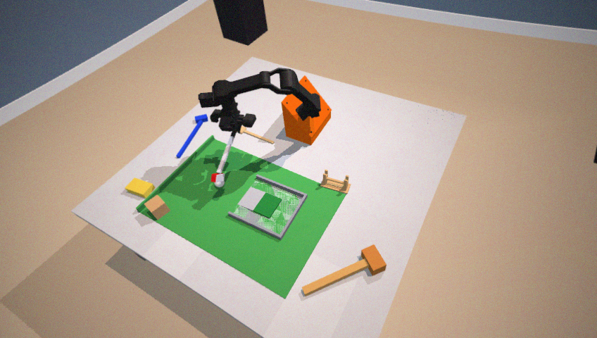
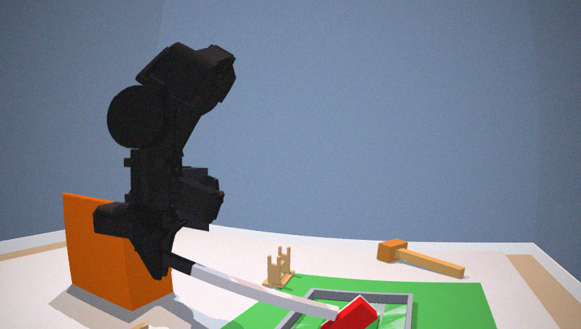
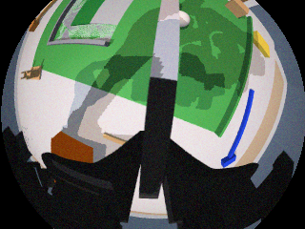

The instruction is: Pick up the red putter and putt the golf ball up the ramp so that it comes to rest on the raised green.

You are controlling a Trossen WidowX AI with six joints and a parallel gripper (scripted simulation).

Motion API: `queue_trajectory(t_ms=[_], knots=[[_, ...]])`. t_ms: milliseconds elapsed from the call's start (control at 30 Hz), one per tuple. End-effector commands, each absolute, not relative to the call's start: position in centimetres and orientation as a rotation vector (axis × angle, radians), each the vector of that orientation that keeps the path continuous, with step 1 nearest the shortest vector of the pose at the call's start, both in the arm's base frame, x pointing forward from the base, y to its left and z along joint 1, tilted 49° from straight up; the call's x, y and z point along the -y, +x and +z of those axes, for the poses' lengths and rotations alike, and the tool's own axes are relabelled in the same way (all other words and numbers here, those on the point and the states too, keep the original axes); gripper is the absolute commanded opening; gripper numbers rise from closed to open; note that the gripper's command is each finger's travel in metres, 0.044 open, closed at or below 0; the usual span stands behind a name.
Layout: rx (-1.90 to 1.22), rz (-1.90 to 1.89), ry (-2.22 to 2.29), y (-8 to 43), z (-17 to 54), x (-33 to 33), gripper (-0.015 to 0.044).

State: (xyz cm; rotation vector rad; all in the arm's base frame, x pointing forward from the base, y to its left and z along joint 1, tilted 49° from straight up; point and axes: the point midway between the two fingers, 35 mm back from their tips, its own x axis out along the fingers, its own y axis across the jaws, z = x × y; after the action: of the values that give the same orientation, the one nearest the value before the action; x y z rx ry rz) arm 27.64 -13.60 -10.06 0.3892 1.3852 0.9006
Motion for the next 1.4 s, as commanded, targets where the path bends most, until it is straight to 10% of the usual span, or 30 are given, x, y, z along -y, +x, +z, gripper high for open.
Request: queue_trajectory(t_ms=[0, 1367], knots=[[-1.446, 0.812, 0.473, 26.7, -12.4, 15.5, 0.0], [-1.49, 0.749, 0.539, 25.4, -18.6, 11.7, 0.0]])
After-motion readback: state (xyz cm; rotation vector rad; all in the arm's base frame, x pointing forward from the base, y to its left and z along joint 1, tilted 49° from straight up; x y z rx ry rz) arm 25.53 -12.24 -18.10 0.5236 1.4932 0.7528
